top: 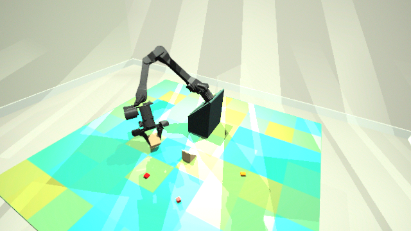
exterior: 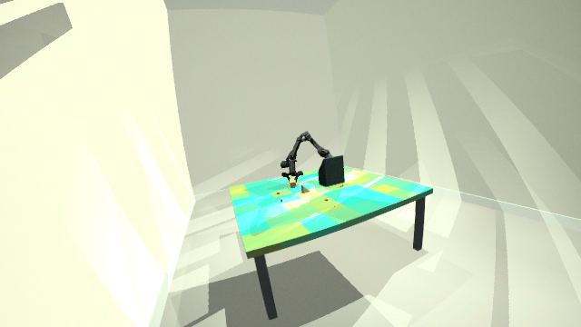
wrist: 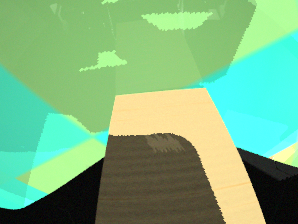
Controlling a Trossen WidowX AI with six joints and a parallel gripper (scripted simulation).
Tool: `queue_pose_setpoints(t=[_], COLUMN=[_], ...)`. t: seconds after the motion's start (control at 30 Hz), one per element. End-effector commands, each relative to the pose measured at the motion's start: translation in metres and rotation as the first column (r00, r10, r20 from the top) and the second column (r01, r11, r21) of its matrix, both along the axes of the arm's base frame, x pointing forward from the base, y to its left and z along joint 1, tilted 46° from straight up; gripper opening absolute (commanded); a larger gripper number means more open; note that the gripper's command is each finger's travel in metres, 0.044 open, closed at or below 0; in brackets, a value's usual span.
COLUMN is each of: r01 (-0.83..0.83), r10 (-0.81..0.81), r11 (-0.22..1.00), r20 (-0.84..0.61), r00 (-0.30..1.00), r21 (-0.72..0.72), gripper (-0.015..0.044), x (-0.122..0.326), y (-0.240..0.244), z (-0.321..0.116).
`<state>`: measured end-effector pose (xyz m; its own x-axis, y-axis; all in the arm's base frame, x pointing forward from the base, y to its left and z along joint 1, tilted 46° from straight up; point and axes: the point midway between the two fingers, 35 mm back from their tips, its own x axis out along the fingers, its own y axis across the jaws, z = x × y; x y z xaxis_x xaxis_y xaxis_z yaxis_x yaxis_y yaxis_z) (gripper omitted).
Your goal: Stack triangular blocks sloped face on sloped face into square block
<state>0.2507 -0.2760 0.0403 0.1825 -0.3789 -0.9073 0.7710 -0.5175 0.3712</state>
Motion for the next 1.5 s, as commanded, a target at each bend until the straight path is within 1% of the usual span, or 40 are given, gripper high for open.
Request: queue_pose_setpoints(t=[0.0,0.37,0.4,0.93,1.3,1.37,1.47], r01=[-0.05,-0.179,-0.131,-0.131,-0.131,-0.133,-0.135], r10=[0.044,0.116,0.095,0.095,0.095,0.096,0.098], r11=[0.995,0.944,0.966,0.966,0.966,0.966,0.965], r20=[0.073,0.231,0.168,0.168,0.168,0.168,0.172], r00=[0.996,0.966,0.981,0.981,0.981,0.981,0.98], r21=[0.083,0.276,0.223,0.223,0.223,0.224,0.225], gripper=[0.0,0.0,0.0026,0.044,0.044,0.044,0.044], x=[-0.004,-0.016,-0.014,-0.014,-0.013,-0.008,0.0], y=[-0.006,-0.019,-0.013,-0.013,-0.011,0.001,0.039], z=[0.008,0.016,0.011,0.011,0.013,0.027,0.064])
